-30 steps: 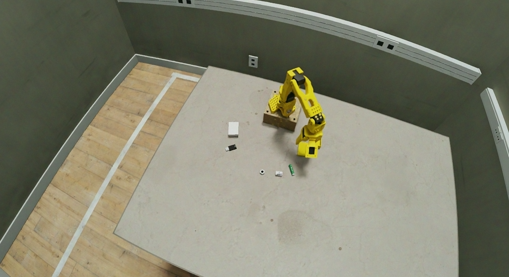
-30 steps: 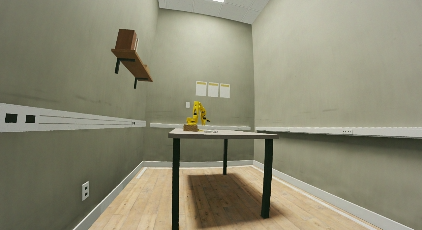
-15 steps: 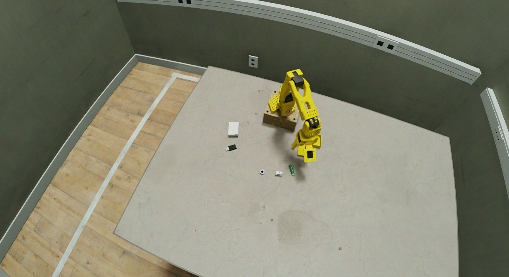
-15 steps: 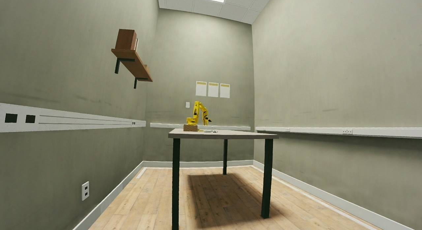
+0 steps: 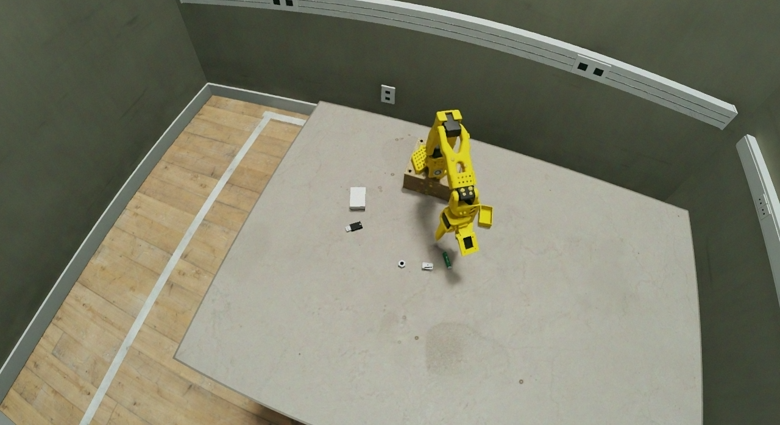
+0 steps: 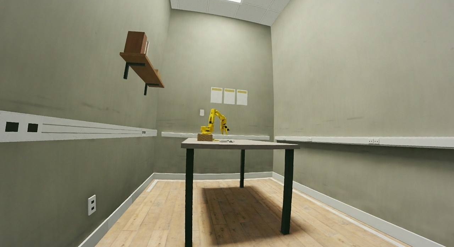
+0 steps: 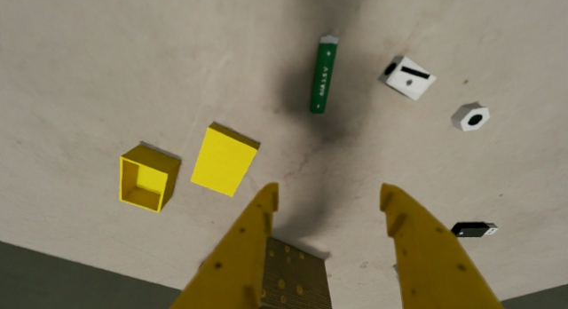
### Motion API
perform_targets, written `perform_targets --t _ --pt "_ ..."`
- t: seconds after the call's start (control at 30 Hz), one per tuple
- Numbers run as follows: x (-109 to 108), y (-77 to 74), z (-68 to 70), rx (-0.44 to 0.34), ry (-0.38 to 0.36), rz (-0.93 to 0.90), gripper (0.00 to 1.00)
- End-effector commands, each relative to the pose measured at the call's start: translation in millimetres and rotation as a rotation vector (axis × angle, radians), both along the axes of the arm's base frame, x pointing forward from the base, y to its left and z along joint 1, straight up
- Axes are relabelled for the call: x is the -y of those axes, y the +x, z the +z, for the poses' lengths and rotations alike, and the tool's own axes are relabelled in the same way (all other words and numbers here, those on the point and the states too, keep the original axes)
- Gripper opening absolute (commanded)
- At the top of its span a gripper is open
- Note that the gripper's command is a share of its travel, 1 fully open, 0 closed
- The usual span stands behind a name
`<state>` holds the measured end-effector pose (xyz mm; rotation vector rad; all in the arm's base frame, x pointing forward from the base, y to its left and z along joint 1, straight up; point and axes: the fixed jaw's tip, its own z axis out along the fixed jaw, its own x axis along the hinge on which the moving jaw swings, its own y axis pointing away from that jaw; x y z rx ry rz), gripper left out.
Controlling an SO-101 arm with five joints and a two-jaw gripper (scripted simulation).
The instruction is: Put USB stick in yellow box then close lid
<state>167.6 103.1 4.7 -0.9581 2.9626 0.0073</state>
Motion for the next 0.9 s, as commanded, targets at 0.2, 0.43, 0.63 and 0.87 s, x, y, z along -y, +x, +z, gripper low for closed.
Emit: perform_targets --t 0.2,0.43,0.63,0.87 --pt "24.7 15.4 -1.2 -0.018 -0.014 0.199 0.26" --pt "47.8 26.9 -1.0 -0.017 -0.017 0.363 0.26" --pt "62.3 32.5 -1.0 -0.016 -0.019 0.459 0.25" --pt "89.5 40.0 -1.2 -0.015 -0.022 0.629 0.24"
